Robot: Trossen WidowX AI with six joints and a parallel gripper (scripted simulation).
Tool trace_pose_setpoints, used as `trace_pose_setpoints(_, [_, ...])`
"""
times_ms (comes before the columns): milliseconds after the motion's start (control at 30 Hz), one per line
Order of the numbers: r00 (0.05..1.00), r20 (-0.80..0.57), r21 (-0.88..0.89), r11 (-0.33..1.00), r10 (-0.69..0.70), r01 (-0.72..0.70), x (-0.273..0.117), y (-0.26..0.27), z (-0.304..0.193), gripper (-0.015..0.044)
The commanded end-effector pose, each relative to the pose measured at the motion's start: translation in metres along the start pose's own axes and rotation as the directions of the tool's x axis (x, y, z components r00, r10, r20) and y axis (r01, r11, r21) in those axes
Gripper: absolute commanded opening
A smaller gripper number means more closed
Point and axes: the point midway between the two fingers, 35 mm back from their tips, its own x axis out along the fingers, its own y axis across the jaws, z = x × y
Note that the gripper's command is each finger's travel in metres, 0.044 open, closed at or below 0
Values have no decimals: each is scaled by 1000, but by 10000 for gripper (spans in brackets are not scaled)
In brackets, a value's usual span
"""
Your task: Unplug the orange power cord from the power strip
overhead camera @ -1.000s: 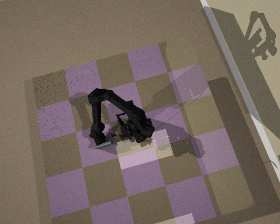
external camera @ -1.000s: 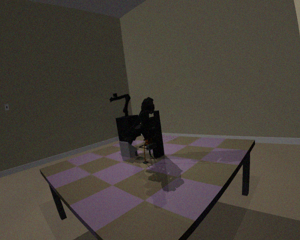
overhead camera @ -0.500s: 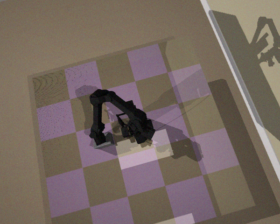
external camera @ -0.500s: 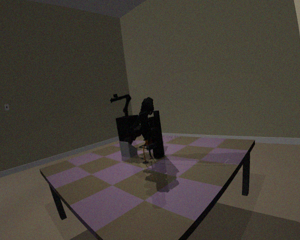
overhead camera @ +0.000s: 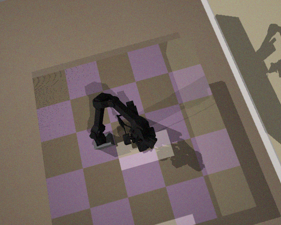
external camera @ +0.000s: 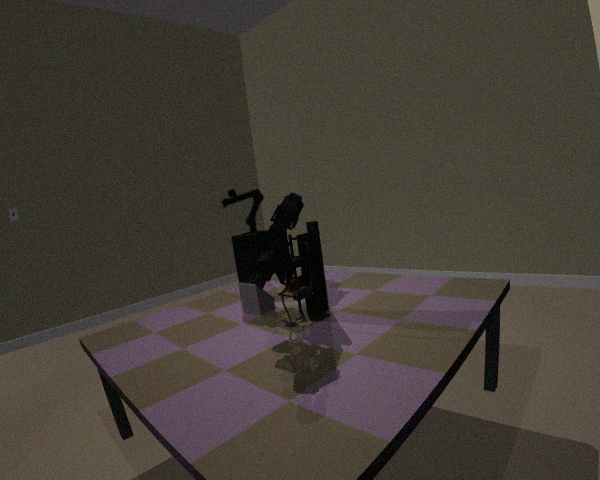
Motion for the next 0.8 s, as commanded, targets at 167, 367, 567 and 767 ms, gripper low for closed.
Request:
trace_pose_setpoints(167, [1000, 6, -5, 1000, 8, -8, -2, 0, 9, 53])
trace_pose_setpoints(367, [1000, 5, -5, 1000, 9, -9, -2, -1, 7, 210])
trace_pose_setpoints(567, [1000, 5, -5, 1000, 9, -9, -2, 0, 9, 367])
trace_pose_setpoints(767, [1000, 10, -5, 1000, 9, -9, -13, 0, 57, 440])
